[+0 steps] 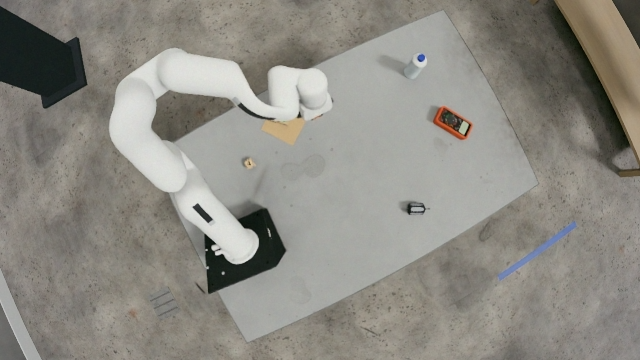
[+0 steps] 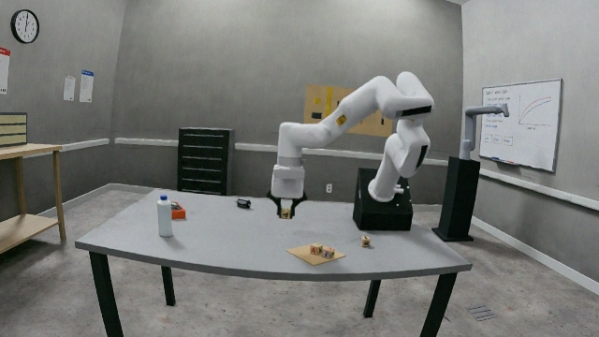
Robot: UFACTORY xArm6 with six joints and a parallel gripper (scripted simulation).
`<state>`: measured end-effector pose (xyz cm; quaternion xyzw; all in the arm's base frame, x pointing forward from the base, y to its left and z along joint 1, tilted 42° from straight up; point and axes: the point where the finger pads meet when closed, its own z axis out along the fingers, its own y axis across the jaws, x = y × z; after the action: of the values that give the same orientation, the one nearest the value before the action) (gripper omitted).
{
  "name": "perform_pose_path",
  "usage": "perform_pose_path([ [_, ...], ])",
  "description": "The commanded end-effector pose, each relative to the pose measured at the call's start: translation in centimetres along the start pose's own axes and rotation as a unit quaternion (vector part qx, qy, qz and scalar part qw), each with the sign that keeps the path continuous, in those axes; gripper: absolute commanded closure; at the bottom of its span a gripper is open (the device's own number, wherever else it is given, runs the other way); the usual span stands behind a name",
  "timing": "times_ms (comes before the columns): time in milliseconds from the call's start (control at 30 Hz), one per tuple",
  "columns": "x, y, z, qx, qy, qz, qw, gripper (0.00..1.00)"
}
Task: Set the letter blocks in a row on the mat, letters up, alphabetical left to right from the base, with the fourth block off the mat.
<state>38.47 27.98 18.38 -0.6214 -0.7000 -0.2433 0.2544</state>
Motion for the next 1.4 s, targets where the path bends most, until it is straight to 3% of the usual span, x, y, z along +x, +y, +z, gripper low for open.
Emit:
perform_pose_path([
  [0, 0.6, -1.0, -0.1, -0.005, 0.004, -0.070, 0.998, 0.72],
  [433, 1.5, -3.6, -0.1, -0.005, 0.004, -0.226, 0.974, 0.72],
  [867, 2.2, -6.5, 0.0, -0.007, 0.005, -0.394, 0.919, 0.72],
  [1367, 2.3, -6.7, 0.0, -0.007, 0.005, -0.406, 0.914, 0.72],
])
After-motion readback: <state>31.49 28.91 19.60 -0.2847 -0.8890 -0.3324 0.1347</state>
